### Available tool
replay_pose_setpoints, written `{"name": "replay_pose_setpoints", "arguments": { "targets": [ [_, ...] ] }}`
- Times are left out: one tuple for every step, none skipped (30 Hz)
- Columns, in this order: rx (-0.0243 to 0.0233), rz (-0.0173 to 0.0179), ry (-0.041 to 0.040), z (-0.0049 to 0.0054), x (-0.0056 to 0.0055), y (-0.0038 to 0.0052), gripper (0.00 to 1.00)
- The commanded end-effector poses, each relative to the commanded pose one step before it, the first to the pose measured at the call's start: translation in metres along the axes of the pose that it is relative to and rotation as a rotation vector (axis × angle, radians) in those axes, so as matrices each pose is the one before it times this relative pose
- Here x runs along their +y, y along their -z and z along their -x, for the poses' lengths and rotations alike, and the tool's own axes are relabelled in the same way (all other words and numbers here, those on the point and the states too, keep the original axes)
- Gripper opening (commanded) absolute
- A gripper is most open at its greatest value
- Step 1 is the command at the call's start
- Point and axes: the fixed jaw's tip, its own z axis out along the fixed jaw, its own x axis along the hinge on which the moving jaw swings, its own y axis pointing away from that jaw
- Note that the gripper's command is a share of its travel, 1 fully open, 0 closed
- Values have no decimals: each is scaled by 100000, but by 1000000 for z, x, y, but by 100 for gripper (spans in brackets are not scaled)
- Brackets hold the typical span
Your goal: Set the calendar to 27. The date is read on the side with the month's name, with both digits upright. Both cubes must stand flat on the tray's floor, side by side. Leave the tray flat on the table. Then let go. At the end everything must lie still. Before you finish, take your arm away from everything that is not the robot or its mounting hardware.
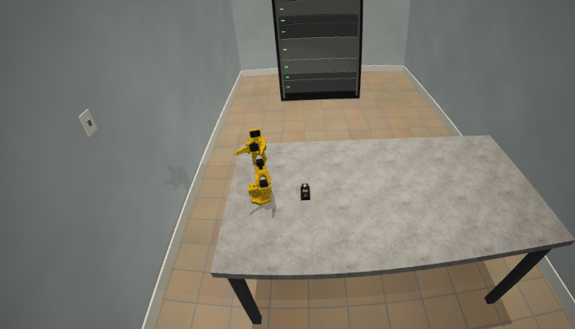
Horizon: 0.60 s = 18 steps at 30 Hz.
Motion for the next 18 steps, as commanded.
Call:
{"name": "replay_pose_setpoints", "arguments": {
  "targets": [
    [-4240, 2, -100, 3663, -132, 7529, 56],
    [-1624, 9, 0, 1412, 7, 2925, 52],
    [-1505, 6, 0, 1306, 7, 2709, 49],
    [-1363, 6, 0, 1186, 7, 2451, 46],
    [-1197, 6, 0, 1045, 1, 2157, 43],
    [-1024, 3, 0, 894, 7, 1833, 41],
    [-836, 6, 0, 733, 1, 1509, 39],
    [-653, 0, 0, 573, 1, 1169, 37],
    [-474, 3, 0, 414, 7, 856, 36],
    [-311, 3, 0, 277, 0, 553, 36],
    [-170, 0, 0, 150, 0, 305, 35],
    [-69, 0, 0, 62, 0, 124, 35],
    [-9, 0, 0, 9, 0, 17, 35],
    [0, 0, 0, 0, 0, 0, 35],
    [0, 0, 0, 0, 0, 0, 35],
    [5, 2, 3, -7, 1, -4, 35],
    [22, 22, 19, -24, 12, -30, 35],
    [60, 50, 50, -78, 30, -84, 35]
  ]
}}
